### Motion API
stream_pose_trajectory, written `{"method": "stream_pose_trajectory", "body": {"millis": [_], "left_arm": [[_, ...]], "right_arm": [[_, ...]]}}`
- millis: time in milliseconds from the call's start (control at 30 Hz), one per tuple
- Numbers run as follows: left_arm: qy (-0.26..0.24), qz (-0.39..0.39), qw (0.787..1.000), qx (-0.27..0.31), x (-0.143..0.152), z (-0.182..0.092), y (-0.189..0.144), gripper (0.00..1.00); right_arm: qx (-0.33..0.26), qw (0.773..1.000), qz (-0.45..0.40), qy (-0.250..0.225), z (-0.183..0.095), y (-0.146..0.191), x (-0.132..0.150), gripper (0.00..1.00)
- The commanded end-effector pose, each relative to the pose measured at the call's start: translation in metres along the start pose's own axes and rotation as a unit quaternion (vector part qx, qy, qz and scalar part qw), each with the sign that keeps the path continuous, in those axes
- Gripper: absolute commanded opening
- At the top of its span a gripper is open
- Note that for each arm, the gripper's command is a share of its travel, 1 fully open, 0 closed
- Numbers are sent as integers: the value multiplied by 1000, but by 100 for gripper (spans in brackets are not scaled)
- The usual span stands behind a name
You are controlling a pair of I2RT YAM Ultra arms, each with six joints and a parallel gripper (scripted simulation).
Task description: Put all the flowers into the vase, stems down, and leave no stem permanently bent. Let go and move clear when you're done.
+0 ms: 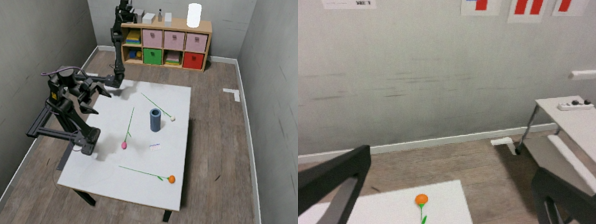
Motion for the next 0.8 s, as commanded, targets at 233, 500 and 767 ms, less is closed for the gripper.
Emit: {"method": "stream_pose_trajectory", "body": {"millis": [233,500,767], "left_arm": [[4,-8,1000,-8,1,-11,1,100],[5,-7,1000,-12,1,-11,2,100],[7,-7,1000,-24,1,-11,3,100]], "right_arm": [[-14,1000,-7,-21,-18,3,-6,100],[-13,1000,-7,-22,-18,3,-6,100],[-14,1000,-7,-22,-18,3,-6,100]]}}
Point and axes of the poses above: on each arm, the point where the finger pads meet when closed, its own z axis out along the fingers, its own y axis across the jaws, x = y × z, the point moved 9 cm from there along -z, back along the fingers, and after that the axes turned 10 degrees about z, right-handed, at the moved point
